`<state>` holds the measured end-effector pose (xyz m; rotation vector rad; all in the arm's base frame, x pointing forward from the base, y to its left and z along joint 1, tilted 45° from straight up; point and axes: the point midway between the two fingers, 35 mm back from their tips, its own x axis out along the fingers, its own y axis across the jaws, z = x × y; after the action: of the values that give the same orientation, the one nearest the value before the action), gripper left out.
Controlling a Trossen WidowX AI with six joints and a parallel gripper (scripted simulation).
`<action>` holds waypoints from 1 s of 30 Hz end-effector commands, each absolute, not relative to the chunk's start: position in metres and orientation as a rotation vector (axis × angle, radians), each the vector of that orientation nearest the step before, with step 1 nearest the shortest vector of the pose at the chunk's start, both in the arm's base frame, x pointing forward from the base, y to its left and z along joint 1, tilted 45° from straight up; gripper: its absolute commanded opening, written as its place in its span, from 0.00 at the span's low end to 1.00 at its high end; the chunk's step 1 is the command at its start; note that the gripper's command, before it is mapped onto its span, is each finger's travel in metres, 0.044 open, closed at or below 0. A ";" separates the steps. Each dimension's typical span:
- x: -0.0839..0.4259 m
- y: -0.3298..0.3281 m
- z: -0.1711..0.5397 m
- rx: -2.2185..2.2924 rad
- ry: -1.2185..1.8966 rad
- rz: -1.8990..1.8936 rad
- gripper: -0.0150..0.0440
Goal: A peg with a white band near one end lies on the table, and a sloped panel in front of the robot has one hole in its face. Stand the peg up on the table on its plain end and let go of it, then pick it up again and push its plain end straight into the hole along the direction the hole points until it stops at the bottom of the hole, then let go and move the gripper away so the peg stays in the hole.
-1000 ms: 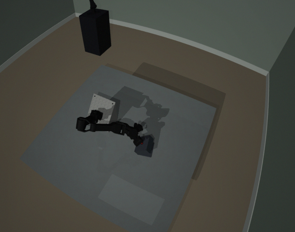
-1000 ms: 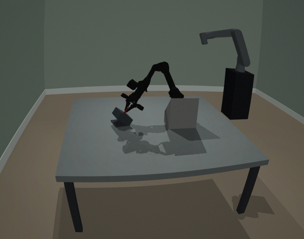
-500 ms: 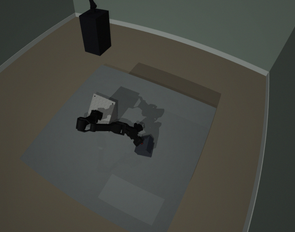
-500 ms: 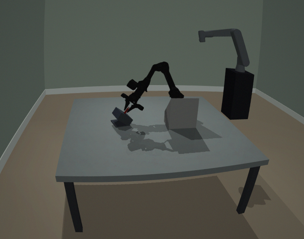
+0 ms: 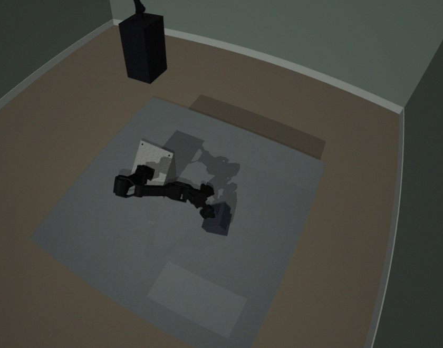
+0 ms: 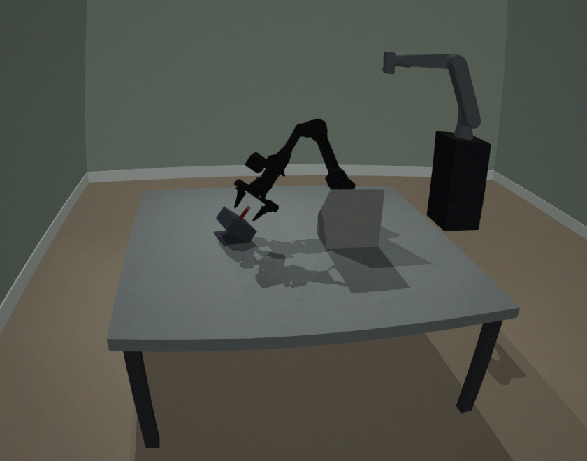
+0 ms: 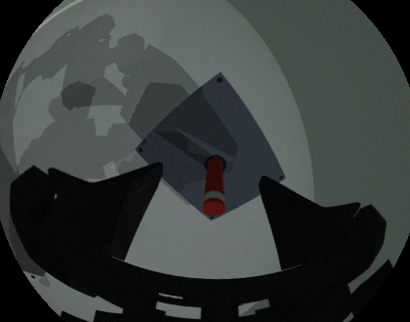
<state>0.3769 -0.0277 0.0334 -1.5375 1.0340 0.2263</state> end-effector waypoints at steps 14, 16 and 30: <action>0.365 -0.012 0.053 -1.535 1.026 0.225 1.00; 0.363 -0.011 0.055 -1.535 1.026 0.225 1.00; 0.351 0.001 0.068 -1.535 1.025 0.230 1.00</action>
<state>0.3535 -0.0026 0.0624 -1.5358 1.0330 0.2374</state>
